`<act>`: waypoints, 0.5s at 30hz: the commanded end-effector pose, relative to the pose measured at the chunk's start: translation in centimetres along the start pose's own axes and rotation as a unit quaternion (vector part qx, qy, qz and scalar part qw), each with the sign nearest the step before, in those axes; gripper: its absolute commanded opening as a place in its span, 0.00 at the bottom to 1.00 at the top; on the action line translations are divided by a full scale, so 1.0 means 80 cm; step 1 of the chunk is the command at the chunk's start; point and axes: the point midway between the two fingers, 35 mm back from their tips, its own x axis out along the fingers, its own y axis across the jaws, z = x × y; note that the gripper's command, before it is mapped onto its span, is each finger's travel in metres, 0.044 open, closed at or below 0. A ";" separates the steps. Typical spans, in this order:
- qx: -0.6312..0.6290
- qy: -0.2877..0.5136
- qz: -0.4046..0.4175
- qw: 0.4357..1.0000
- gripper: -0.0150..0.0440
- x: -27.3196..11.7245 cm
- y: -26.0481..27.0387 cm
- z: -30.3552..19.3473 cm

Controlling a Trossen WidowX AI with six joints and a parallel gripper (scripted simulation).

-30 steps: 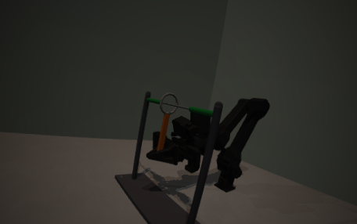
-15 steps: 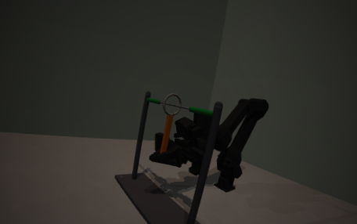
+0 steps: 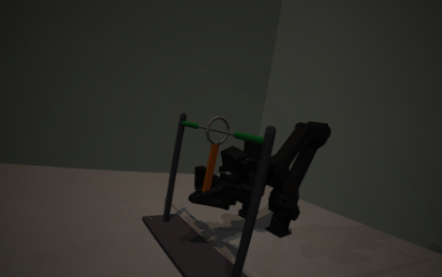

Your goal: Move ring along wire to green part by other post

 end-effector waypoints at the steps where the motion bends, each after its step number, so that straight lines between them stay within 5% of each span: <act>1: 0.002 0.002 -0.001 1.000 0.00 0.000 0.004 -0.001; 15: 0.002 0.002 0.004 1.000 0.00 0.001 0.022 -0.001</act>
